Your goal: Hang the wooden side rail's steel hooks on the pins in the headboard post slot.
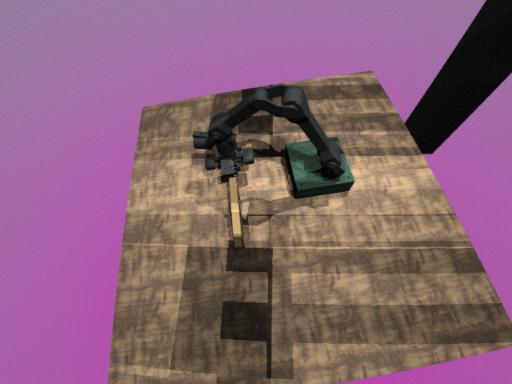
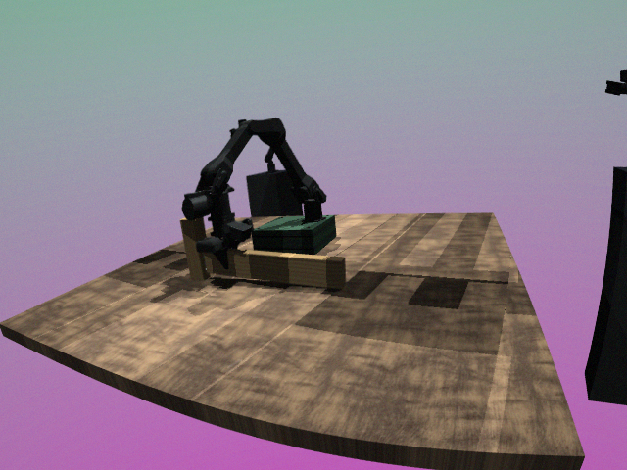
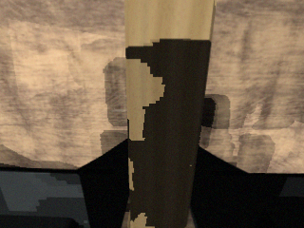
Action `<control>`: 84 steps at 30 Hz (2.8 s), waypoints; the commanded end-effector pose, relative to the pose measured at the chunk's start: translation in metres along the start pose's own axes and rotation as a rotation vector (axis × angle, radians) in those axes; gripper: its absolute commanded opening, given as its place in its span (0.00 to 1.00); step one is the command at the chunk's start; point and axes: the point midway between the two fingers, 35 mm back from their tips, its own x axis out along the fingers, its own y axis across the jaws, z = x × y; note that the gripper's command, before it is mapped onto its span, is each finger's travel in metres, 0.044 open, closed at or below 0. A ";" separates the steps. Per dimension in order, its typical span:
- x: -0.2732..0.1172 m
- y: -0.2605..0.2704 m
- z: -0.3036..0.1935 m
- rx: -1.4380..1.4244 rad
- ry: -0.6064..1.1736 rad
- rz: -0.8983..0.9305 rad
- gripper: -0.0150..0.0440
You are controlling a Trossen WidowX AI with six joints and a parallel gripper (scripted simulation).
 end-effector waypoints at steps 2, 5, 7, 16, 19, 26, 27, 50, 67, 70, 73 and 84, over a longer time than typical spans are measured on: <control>-0.002 -0.001 -0.003 0.001 0.004 -0.007 0.25; -0.002 -0.001 -0.003 0.001 0.004 -0.006 0.25; -0.002 -0.001 -0.003 0.001 0.004 -0.006 0.25; -0.001 0.000 -0.004 0.001 0.004 -0.006 0.25; -0.001 0.000 -0.004 0.001 0.004 -0.006 0.25; -0.002 0.000 -0.005 0.001 0.004 -0.006 0.25; -0.002 0.000 -0.005 0.001 0.004 -0.006 0.25; -0.003 -0.002 -0.007 0.001 0.005 -0.007 0.25; -0.001 0.000 -0.009 0.001 0.005 -0.006 0.25; -0.001 0.000 -0.010 0.001 0.005 -0.006 0.25; -0.001 0.000 -0.010 0.001 0.005 -0.006 0.25; 0.001 0.000 -0.010 0.001 0.005 -0.006 0.25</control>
